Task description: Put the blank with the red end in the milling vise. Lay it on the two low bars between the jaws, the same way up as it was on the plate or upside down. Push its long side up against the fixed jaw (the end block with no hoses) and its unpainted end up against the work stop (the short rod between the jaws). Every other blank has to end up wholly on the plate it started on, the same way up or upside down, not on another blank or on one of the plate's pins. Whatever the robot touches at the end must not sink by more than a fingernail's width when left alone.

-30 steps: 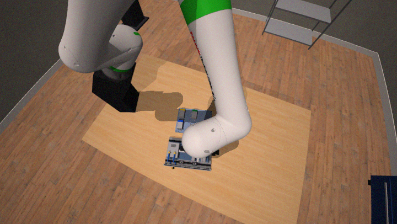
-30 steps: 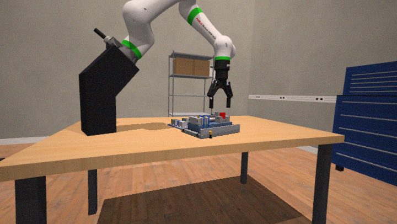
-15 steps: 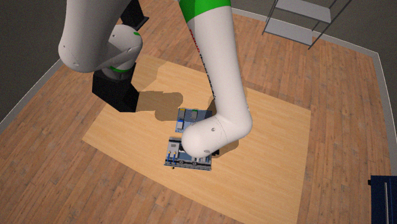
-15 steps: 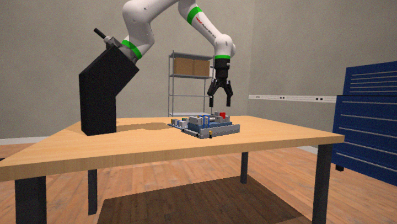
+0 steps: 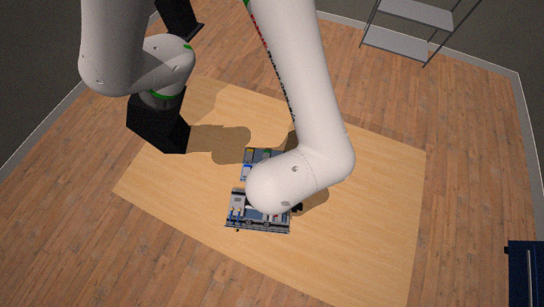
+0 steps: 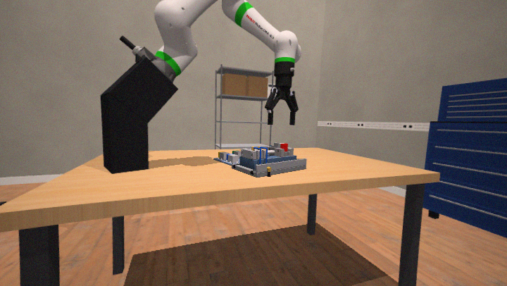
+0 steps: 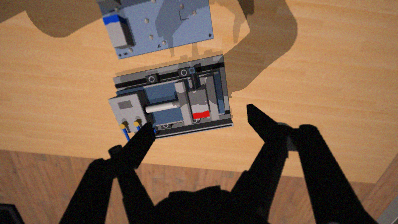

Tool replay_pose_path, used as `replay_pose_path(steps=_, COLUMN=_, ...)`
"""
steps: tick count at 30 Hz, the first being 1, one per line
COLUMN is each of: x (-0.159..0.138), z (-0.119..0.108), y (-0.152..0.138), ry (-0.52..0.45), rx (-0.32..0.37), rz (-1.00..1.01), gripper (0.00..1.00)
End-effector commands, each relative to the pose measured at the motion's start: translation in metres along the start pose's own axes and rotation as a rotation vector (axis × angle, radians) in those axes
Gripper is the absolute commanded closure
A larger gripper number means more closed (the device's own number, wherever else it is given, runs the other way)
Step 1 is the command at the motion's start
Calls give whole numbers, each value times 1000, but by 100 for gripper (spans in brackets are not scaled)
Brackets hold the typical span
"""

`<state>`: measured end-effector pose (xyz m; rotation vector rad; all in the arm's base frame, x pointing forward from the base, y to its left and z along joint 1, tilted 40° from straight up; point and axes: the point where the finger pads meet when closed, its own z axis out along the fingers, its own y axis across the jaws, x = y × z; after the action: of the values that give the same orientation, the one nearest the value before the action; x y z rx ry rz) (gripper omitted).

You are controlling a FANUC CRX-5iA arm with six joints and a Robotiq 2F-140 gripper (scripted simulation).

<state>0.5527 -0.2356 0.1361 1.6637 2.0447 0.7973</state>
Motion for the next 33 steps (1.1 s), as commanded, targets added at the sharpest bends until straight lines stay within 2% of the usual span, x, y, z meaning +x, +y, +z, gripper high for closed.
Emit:
replay_pose_path(steps=1, x=0, z=-5, y=0, ry=-1, rx=-1, rz=0, gripper=0)
replay_pose_path(steps=14, x=0, z=-39, y=0, ry=0, rx=0, rz=0, gripper=0)
replay_pose_path(steps=33, x=0, z=-30, y=0, ry=-1, rx=0, rz=0, gripper=0)
